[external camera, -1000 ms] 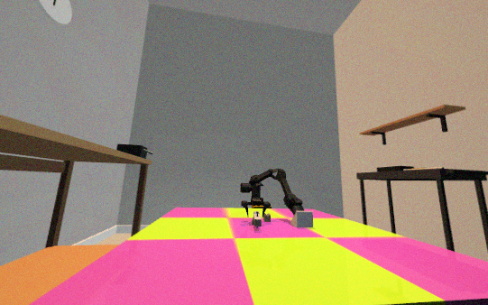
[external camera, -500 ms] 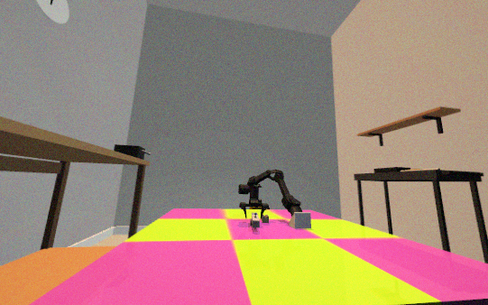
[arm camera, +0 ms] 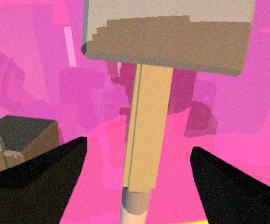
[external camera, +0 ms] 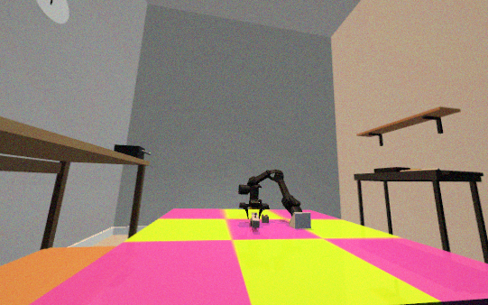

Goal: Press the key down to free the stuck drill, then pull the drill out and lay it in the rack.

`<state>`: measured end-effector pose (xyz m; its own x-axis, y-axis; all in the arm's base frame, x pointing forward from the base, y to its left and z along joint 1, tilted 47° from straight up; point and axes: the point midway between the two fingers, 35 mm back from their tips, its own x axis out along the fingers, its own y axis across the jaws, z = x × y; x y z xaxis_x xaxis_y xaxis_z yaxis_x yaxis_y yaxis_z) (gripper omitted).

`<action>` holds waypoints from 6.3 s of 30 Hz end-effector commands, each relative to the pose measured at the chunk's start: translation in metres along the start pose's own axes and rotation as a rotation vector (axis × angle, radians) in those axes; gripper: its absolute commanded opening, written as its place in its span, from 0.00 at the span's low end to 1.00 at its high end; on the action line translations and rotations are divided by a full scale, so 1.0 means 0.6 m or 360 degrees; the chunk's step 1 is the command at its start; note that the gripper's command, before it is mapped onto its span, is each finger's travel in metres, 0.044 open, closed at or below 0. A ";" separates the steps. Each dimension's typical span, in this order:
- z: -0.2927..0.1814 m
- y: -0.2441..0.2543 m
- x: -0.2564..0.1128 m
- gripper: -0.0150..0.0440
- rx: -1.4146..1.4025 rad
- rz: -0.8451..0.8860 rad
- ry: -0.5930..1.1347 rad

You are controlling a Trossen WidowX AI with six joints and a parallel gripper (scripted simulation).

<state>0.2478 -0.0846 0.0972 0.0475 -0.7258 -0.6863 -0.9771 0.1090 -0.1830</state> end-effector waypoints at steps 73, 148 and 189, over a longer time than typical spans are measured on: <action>-0.081 -0.003 -0.014 0.25 0.0001 0.0004 0.0007; -0.099 0.014 -0.041 0.25 0.0001 0.0005 0.0006; -0.092 0.020 -0.055 0.25 0.0000 0.0005 0.0005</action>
<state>0.2220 -0.0973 0.1537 0.0371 -0.7255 -0.6872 -0.9792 0.1109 -0.1699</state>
